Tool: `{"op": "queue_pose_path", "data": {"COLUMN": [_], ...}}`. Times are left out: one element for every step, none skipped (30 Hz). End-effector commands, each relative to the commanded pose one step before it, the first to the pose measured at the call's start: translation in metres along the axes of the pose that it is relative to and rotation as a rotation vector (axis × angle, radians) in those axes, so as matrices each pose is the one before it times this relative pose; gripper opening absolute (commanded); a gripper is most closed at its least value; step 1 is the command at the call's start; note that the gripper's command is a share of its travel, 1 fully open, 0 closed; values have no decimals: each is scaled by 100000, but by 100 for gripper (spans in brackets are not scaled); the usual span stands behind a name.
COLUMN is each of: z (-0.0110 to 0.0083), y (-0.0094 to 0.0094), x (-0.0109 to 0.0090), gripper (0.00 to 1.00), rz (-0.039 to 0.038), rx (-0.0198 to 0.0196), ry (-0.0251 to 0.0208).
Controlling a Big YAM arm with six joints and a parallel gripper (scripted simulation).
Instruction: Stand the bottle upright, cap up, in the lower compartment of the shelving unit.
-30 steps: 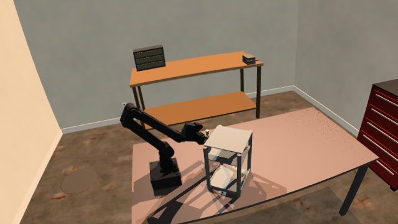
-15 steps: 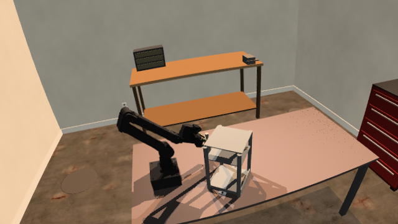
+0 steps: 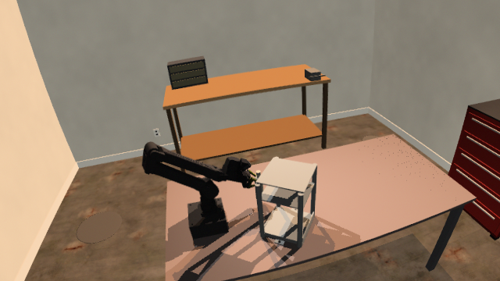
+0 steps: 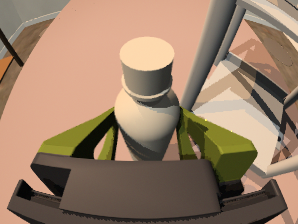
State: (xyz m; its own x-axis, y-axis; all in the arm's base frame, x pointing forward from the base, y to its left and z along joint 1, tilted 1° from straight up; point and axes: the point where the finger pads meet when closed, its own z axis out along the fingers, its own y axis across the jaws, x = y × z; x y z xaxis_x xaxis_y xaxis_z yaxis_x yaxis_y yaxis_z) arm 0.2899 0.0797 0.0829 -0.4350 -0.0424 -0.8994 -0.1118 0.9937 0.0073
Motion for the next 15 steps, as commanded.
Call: {"op": "queue_pose_path", "data": {"z": [252, 23, 19, 17, 14, 12, 10, 9, 7, 6, 5, 5, 4, -2, -32], "y": [636, 24, 20, 18, 16, 13, 12, 10, 8, 7, 6, 5, 4, -1, -18], "x": [-4156, -110, -93, -79, -67, -57, -48, -41, -35, -30, -25, -21, -18, -18, -32], "gripper": [34, 34, 34, 34, 34, 34, 34, 34, 34, 34, 34, 34, 34, 34, 34], "rz": [3378, -44, -67, -67, -58, -49, -42, -36, -30, -26, -22, -19, -16, 15, 184], "rx": [-716, -40, -34, -33, -30, -27, -24, -21, -18, -15, -13, -11, -10, 23, 157], "ry": [-8012, -262, -222, -188, -160, -135, -115, -98, -83, -71, -60, -51, -43, -50, -122]}}
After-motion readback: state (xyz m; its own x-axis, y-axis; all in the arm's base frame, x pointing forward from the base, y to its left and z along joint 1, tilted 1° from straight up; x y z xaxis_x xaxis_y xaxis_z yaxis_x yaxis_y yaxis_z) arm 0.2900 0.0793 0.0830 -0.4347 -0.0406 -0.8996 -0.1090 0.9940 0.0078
